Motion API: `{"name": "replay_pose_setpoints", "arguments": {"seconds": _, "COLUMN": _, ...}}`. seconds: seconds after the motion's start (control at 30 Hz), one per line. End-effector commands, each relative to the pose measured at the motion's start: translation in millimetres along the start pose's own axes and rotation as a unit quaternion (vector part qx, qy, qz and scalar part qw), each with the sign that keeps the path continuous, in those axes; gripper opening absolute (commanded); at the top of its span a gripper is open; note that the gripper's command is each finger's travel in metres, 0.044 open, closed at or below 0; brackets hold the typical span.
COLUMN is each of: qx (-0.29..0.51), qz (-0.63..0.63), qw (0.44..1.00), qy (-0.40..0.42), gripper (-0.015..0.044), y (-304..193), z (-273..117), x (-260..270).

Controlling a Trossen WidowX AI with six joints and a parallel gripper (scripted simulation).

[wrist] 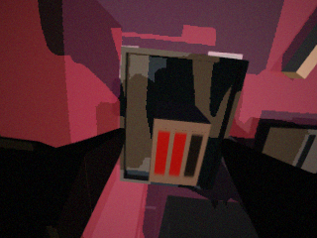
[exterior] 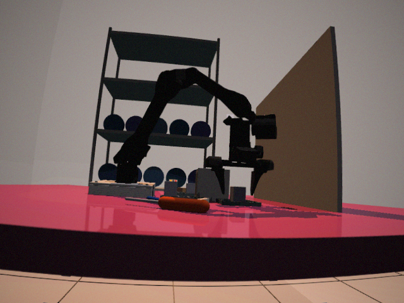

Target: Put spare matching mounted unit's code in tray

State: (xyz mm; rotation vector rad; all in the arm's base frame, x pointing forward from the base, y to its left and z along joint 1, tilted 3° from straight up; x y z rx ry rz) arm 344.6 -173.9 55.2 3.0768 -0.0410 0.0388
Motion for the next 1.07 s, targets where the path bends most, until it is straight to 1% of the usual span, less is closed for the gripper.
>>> {"name": "replay_pose_setpoints", "arguments": {"seconds": 0.0, "qx": 0.0, "qz": 0.0, "qw": 1.0, "qy": 0.0, "gripper": 0.044, "y": 1, "z": -10, "x": 1}}
{"name": "replay_pose_setpoints", "arguments": {"seconds": 0.17, "qx": 0.0, "qz": -0.001, "qw": 1.0, "qy": -0.001, "gripper": 0.044, "y": 1, "z": -85, "x": 2}}
{"name": "replay_pose_setpoints", "arguments": {"seconds": 0.23, "qx": 0.0, "qz": -0.002, "qw": 1.0, "qy": -0.001, "gripper": 0.044, "y": 0, "z": -105, "x": -1}}
{"name": "replay_pose_setpoints", "arguments": {"seconds": 0.4, "qx": 0.0, "qz": -0.002, "qw": 1.0, "qy": -0.001, "gripper": 0.044, "y": 0, "z": -107, "x": -1}}
{"name": "replay_pose_setpoints", "arguments": {"seconds": 0.43, "qx": -0.005, "qz": -0.002, "qw": 1.0, "qy": 0.012, "gripper": 0.044, "y": 2, "z": -106, "x": 1}}
{"name": "replay_pose_setpoints", "arguments": {"seconds": 1.03, "qx": -0.005, "qz": -0.002, "qw": 1.0, "qy": 0.012, "gripper": 0.044, "y": 2, "z": -106, "x": 1}}
Point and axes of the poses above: the point midway between the two fingers, 35 mm back from their tips, its own z axis out along the fingers, its own x axis across the jaws, y = z × x, the point moved 2 cm from there along -z, back along the fingers, and after that the axes turned 2 degrees about z, right-handed, at the moved point
